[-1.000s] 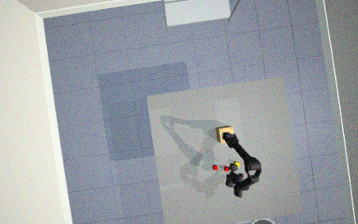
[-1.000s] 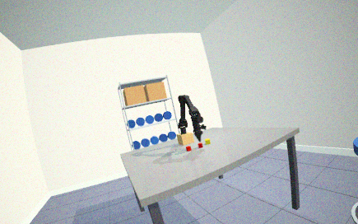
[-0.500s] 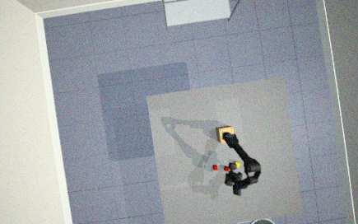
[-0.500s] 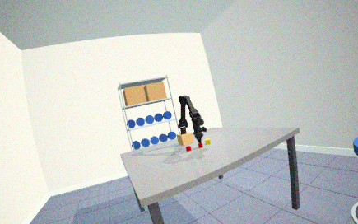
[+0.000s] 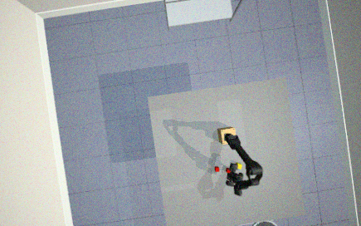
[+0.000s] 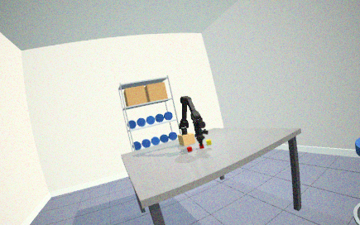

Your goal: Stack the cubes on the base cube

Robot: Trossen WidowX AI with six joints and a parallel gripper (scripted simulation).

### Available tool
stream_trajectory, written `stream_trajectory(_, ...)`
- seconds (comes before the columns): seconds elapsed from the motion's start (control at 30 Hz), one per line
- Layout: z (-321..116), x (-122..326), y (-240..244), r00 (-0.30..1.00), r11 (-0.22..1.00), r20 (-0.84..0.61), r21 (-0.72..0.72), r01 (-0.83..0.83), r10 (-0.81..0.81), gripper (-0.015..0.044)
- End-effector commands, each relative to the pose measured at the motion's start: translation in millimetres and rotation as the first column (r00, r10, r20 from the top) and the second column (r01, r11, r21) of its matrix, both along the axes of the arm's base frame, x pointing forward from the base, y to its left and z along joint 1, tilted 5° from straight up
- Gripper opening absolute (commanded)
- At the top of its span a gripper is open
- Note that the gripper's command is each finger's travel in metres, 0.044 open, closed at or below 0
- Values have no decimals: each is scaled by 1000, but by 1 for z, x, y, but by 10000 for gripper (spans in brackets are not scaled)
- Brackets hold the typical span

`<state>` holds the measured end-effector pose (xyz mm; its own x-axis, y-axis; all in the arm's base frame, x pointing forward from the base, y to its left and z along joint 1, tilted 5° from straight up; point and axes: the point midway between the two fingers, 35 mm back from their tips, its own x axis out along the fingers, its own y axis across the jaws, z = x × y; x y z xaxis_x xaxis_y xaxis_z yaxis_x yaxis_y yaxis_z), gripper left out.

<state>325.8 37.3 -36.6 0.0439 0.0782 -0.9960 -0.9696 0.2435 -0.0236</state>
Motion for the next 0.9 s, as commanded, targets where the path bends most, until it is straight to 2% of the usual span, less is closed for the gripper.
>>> stream_trajectory(0.0, -3, -2, 0, 1000, 1000, -10, 2, 5, -5, 105)
stream_trajectory(0.27, 3, 4, -2, 999, 1000, 34, -16, 4, -4, 105)
stream_trajectory(0.87, 38, 7, -5, 1000, 1000, 27, -14, 5, -4, 105)
